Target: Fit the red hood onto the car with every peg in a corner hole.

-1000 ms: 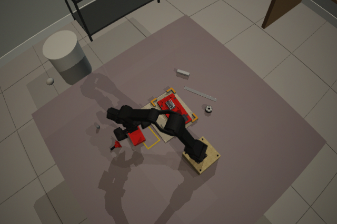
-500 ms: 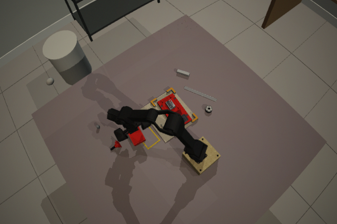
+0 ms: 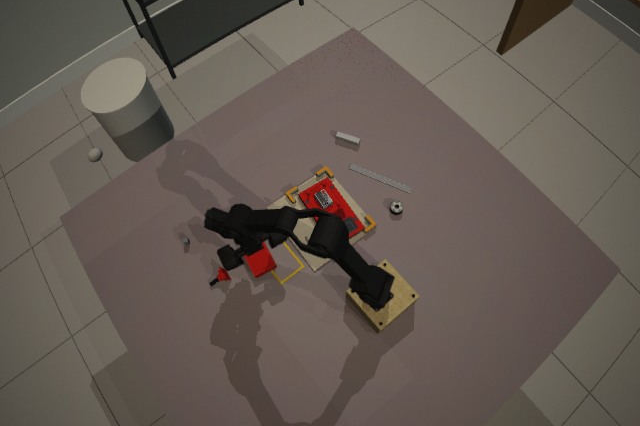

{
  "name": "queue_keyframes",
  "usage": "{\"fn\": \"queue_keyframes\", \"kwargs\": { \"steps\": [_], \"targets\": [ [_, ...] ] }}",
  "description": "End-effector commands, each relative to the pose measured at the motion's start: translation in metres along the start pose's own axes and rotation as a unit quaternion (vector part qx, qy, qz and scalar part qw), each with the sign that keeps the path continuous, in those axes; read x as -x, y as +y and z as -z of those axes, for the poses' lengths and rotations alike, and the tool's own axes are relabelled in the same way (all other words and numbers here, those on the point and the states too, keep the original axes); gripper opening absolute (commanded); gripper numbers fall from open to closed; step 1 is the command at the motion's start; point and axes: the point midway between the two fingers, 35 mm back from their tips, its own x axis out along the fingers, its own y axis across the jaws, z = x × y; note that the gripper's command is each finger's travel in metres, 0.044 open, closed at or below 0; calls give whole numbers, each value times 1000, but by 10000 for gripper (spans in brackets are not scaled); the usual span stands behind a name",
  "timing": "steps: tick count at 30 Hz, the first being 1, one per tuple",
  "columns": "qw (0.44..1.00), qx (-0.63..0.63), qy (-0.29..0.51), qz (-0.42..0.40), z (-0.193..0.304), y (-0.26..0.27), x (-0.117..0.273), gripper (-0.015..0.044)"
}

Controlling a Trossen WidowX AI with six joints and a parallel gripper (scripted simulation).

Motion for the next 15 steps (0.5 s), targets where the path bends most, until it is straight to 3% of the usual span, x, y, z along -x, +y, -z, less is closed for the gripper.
{"fn": "queue_keyframes", "kwargs": {
  "steps": [1,15],
  "targets": [
    [1000,-3,1,-2,0,1,-3,440],
    [1000,-3,1,-2,1,0,-10,440]
  ]
}}
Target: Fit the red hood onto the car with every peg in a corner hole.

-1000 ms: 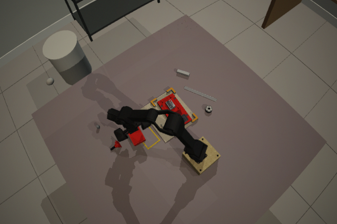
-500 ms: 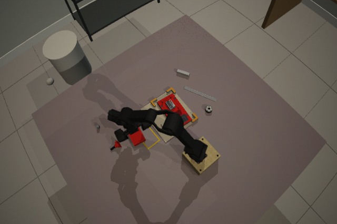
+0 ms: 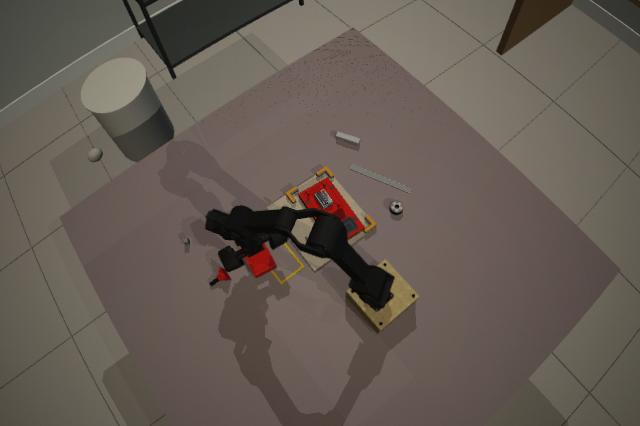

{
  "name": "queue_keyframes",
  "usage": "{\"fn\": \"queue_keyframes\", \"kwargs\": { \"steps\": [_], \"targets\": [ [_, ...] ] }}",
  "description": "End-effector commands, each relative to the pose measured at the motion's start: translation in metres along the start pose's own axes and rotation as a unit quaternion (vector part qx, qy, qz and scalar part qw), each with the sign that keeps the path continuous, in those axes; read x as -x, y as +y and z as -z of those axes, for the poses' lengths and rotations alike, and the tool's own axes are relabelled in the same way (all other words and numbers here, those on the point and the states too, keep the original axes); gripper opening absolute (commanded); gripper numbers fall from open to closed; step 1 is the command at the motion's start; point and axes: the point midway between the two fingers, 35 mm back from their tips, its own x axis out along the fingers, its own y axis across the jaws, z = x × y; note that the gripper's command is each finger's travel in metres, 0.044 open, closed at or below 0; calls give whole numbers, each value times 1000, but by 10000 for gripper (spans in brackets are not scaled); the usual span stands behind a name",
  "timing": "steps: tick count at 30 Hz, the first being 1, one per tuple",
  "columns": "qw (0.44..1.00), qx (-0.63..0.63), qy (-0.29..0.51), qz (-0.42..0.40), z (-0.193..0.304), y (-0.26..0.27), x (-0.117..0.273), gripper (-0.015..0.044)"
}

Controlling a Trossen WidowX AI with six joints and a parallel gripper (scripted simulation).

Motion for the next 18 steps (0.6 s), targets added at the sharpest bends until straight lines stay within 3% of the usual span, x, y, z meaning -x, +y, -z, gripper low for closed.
{"fn": "queue_keyframes", "kwargs": {
  "steps": [1,18],
  "targets": [
    [1000,-3,0,-2,0,1,-2,440],
    [1000,-3,0,-2,0,1,-10,440]
  ]
}}
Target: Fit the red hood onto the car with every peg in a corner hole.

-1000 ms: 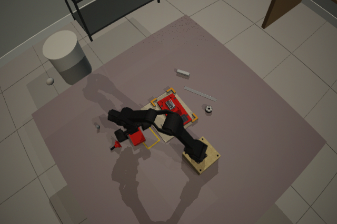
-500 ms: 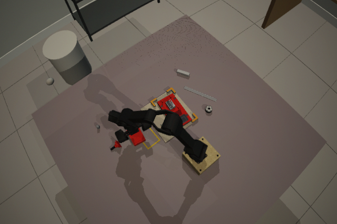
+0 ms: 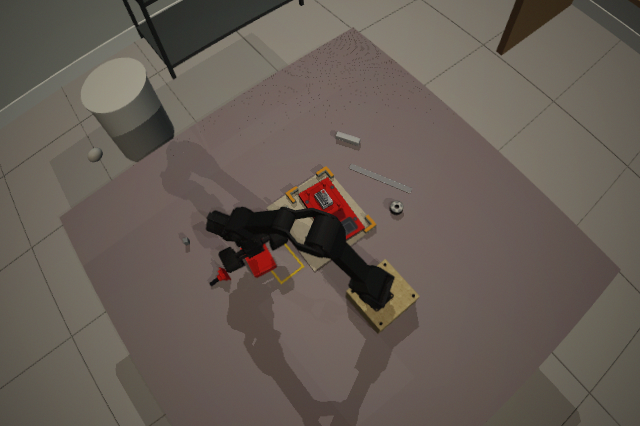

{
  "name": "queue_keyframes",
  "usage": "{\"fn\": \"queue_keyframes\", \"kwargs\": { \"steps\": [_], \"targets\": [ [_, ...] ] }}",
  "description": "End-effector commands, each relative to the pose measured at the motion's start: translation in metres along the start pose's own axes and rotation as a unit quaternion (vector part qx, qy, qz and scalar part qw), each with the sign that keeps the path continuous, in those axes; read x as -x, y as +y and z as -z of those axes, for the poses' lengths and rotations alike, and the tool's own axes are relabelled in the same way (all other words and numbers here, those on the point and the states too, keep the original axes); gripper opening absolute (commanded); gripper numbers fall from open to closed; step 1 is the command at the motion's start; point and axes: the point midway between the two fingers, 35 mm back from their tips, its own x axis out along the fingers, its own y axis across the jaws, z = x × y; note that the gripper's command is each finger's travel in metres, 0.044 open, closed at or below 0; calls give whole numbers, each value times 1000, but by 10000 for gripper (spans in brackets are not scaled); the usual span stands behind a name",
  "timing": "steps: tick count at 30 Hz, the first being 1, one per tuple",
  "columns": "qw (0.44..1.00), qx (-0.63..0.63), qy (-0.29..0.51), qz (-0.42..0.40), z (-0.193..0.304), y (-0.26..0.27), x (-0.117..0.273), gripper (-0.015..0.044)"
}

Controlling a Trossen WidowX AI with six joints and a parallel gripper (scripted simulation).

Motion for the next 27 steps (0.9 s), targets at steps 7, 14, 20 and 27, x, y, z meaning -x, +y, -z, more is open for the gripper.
{"fn": "queue_keyframes", "kwargs": {
  "steps": [7,14,20,27],
  "targets": [
    [1000,-3,0,-2,0,1,-5,440],
    [1000,-3,0,-2,0,1,-9,440],
    [1000,-3,0,-2,0,1,-11,440],
    [1000,0,0,0,0,0,-12,387]
  ]
}}
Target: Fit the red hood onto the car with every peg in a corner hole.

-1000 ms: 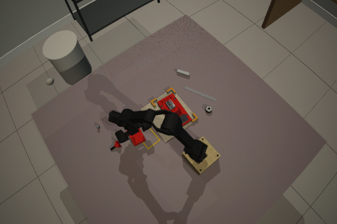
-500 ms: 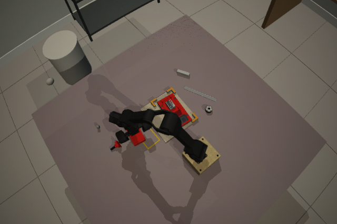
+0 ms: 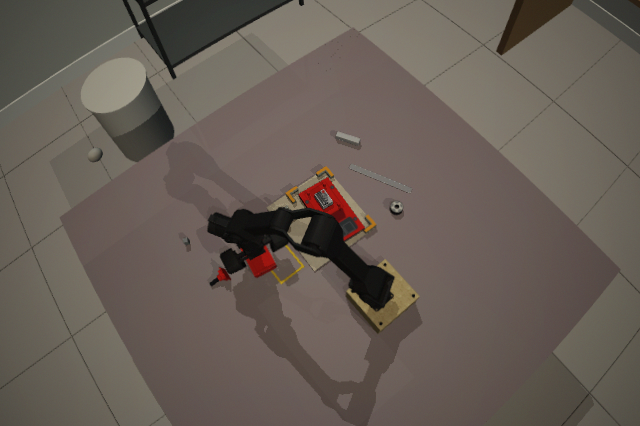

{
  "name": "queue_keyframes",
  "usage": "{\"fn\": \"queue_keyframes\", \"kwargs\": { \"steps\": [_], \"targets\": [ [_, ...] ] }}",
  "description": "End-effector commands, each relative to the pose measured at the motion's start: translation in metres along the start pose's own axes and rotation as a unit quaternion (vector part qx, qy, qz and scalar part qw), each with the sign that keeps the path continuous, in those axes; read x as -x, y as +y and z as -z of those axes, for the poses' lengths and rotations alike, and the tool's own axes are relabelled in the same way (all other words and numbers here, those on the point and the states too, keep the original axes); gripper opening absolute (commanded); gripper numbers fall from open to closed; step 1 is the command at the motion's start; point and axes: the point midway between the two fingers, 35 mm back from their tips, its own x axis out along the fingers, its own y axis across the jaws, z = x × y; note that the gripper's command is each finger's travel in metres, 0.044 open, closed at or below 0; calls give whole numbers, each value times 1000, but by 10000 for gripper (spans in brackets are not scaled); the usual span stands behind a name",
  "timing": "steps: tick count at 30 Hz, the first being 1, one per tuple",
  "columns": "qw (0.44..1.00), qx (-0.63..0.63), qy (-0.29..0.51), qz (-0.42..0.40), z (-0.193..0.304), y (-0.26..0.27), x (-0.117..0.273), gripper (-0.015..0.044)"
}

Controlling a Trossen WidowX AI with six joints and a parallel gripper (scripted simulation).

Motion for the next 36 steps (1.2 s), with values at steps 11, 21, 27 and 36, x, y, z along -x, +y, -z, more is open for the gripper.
{"fn": "queue_keyframes", "kwargs": {
  "steps": [11,21,27,36],
  "targets": [
    [1000,0,0,0,0,0,0,295],
    [1000,0,0,0,0,0,10,32],
    [1000,0,0,0,0,0,23,0],
    [1000,0,0,0,0,0,49,0]
  ]
}}
